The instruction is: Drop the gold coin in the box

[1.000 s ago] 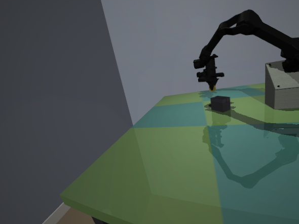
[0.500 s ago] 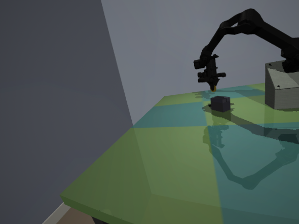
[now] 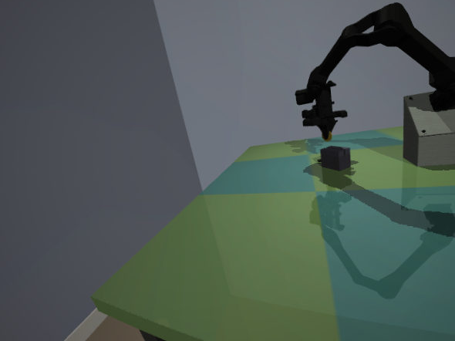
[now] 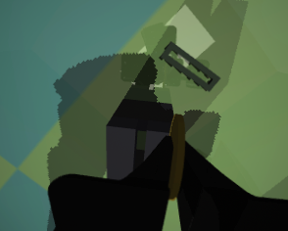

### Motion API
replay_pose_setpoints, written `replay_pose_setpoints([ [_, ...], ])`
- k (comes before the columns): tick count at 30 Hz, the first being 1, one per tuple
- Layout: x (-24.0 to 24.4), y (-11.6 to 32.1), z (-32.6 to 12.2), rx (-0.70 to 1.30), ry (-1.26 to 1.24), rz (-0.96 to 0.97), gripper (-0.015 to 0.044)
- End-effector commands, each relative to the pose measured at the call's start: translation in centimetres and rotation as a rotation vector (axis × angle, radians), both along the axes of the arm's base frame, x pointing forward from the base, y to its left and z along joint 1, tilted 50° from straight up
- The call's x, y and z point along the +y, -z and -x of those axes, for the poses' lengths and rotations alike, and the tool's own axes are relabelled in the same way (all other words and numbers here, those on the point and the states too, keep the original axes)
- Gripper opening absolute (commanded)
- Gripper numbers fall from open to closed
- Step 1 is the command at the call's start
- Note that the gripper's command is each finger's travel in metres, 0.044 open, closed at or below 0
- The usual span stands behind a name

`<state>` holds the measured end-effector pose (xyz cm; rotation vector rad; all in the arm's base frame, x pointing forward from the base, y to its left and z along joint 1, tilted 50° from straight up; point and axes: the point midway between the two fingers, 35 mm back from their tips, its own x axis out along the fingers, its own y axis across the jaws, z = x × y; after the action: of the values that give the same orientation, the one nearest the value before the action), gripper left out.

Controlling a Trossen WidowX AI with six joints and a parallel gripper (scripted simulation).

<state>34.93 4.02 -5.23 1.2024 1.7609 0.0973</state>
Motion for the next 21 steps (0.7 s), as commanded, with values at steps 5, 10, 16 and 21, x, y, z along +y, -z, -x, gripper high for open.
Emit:
replay_pose_setpoints([
  [5,1.3,-1.6,0.7,-0.002,0.003,-0.003,0.0000],
  [10,2.1,-2.5,1.3,-0.001,0.003,-0.005,0.0000],
  [16,3.0,-3.5,2.0,0.000,0.003,-0.007,0.0000],
  [21,3.3,-3.8,2.3,0.000,0.001,-0.007,0.0004],
])
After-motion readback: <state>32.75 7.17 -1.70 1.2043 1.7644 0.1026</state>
